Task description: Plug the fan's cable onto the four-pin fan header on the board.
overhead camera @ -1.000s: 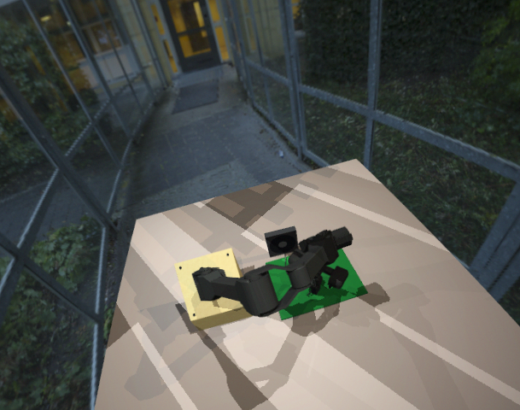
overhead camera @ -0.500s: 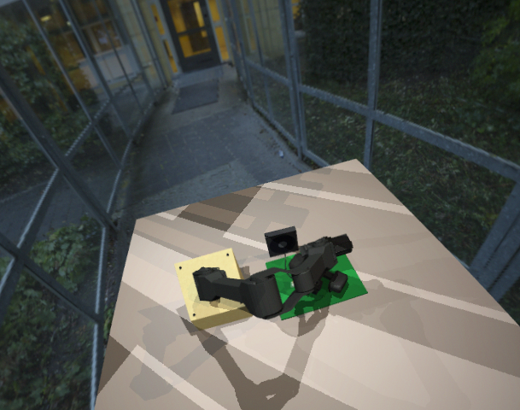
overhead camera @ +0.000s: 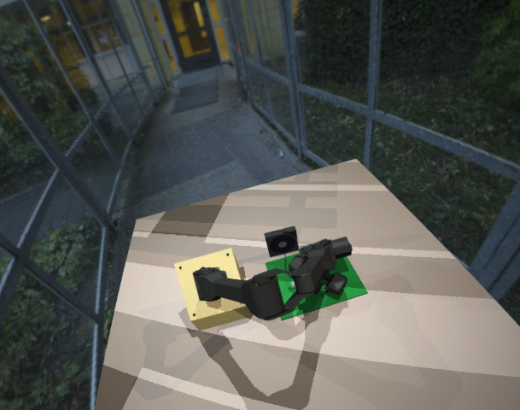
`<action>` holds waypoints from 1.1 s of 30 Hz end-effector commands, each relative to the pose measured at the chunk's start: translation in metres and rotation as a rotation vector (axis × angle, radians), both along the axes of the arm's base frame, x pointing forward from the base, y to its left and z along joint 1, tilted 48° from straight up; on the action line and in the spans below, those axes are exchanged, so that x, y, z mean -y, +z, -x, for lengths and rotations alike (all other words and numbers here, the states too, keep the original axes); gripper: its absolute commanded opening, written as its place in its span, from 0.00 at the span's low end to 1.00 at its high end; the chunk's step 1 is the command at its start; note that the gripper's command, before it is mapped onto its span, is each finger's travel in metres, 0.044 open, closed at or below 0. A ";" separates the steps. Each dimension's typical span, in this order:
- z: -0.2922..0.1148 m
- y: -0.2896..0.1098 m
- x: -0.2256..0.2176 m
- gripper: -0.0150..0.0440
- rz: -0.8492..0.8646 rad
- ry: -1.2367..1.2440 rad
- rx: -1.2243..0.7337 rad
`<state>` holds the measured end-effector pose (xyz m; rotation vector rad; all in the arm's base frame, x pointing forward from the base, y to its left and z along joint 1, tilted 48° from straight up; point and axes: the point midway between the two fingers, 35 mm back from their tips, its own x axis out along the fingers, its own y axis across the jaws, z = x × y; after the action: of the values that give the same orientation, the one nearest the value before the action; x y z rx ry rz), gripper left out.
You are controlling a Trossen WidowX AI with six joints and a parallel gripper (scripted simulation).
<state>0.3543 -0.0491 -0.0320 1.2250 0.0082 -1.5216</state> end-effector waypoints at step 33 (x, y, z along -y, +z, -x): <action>0.016 0.027 -0.039 0.25 0.045 0.177 -0.194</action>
<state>0.3444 -0.0104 -0.0019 1.1002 0.1244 -1.4894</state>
